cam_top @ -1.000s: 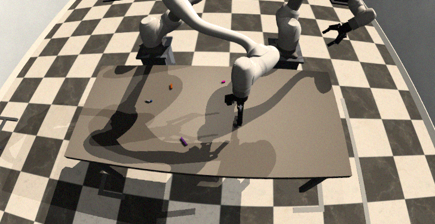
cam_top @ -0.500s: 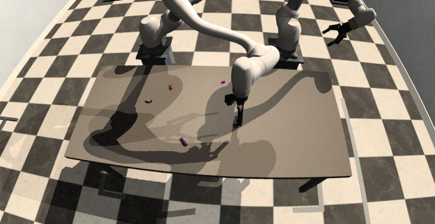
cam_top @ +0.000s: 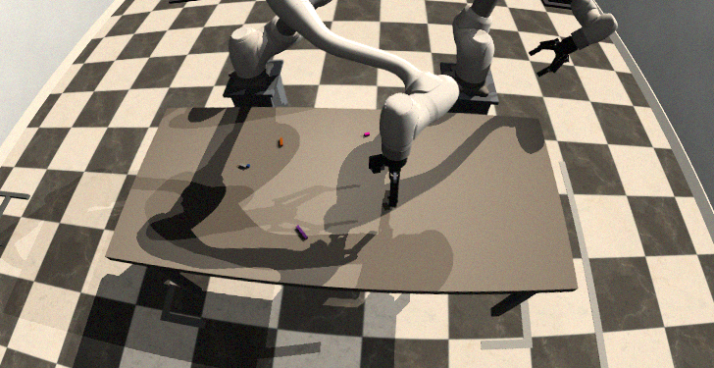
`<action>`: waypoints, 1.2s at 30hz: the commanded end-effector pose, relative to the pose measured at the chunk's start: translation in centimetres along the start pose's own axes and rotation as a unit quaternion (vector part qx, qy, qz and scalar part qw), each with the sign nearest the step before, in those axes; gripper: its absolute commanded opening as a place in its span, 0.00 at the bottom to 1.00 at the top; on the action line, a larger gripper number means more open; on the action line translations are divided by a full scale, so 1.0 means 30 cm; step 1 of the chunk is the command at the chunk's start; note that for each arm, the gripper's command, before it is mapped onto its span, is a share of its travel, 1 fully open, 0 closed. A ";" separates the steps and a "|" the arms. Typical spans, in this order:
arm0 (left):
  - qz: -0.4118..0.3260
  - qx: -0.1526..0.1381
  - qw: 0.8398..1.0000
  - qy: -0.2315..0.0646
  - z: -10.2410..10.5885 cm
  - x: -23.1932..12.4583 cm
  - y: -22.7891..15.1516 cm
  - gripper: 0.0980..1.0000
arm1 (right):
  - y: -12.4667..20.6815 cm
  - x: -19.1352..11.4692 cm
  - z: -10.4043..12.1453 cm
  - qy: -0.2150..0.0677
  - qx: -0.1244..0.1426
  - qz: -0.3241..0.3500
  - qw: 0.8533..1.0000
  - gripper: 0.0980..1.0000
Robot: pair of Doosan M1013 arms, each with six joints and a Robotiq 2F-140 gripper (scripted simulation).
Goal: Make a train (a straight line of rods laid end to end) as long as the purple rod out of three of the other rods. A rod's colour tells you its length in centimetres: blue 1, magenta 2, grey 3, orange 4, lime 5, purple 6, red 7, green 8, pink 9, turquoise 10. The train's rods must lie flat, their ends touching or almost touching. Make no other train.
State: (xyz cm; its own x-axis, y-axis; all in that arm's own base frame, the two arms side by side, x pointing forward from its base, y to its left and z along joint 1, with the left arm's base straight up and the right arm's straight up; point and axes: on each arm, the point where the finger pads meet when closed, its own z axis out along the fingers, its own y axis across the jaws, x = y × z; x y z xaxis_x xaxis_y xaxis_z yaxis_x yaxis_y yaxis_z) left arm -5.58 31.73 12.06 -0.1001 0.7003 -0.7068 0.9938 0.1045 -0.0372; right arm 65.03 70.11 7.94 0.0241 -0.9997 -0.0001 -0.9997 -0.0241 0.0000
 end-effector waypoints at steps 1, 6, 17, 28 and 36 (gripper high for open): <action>0.000 0.000 1.000 0.000 -0.002 0.000 0.000 1.00 | -0.001 -0.001 -0.005 -0.001 0.000 0.000 1.000 1.00; 0.000 0.000 1.000 0.000 -0.002 0.000 0.000 1.00 | -0.001 -0.001 -0.005 -0.001 0.000 0.000 1.000 1.00; 0.000 0.000 1.000 0.000 -0.002 0.000 0.000 1.00 | -0.001 -0.001 -0.005 -0.001 0.000 0.000 1.000 1.00; 0.000 0.000 1.000 0.000 -0.002 0.000 0.000 1.00 | -0.001 -0.001 -0.005 -0.001 0.000 0.000 1.000 1.00; 0.000 0.000 1.000 0.000 -0.002 0.000 0.000 1.00 | -0.027 0.034 -0.005 -0.001 0.000 0.042 0.999 1.00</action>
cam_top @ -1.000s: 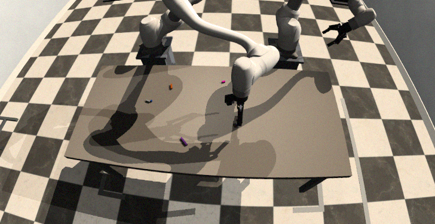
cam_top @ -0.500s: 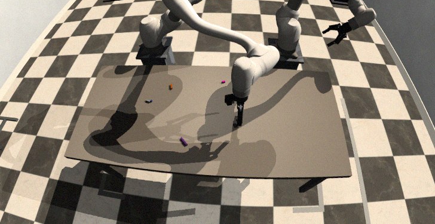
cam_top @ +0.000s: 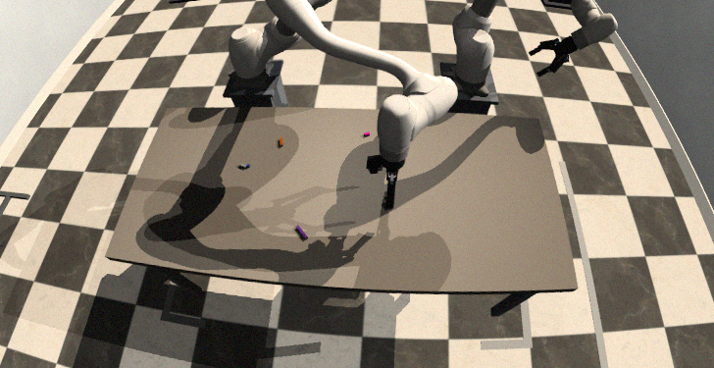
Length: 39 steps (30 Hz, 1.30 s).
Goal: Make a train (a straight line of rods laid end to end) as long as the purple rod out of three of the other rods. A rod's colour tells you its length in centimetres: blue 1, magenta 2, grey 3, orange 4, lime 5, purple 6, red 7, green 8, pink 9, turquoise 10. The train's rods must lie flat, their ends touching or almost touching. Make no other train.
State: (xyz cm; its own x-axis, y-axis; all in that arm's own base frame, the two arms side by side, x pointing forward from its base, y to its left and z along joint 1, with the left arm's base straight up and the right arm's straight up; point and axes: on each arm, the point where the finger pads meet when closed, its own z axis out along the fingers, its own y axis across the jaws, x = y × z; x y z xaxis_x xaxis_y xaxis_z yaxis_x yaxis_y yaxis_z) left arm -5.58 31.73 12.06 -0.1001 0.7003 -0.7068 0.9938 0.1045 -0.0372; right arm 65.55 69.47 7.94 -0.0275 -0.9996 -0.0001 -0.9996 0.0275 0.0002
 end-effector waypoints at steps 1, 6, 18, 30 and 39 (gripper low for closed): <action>0.000 0.000 1.000 0.000 -0.002 0.000 0.000 1.00 | -0.025 0.029 -0.005 -0.001 0.001 0.038 0.999 1.00; 0.000 0.000 1.000 0.000 -0.002 0.000 0.000 1.00 | -0.089 0.111 -0.005 -0.001 0.000 0.139 0.990 1.00; 0.000 0.000 1.000 0.000 -0.002 0.000 0.000 1.00 | -0.204 0.276 -0.006 -0.001 0.000 0.329 0.944 1.00; 0.000 0.000 1.000 0.000 -0.002 0.000 0.000 1.00 | -0.304 0.441 -0.006 -0.001 0.000 0.501 0.866 1.00; 0.000 0.000 1.000 0.000 -0.002 0.000 0.000 1.00 | -0.370 0.564 -0.006 -0.001 0.000 0.616 0.788 1.00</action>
State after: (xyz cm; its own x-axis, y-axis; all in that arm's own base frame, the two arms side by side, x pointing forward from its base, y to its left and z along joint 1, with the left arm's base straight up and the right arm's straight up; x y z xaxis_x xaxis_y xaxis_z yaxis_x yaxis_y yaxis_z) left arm -5.58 31.73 12.06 -0.1001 0.7003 -0.7068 0.9938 0.1045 -0.0372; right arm 75.29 53.96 7.99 -0.9391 -0.3436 0.0020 -0.3436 0.9391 0.0047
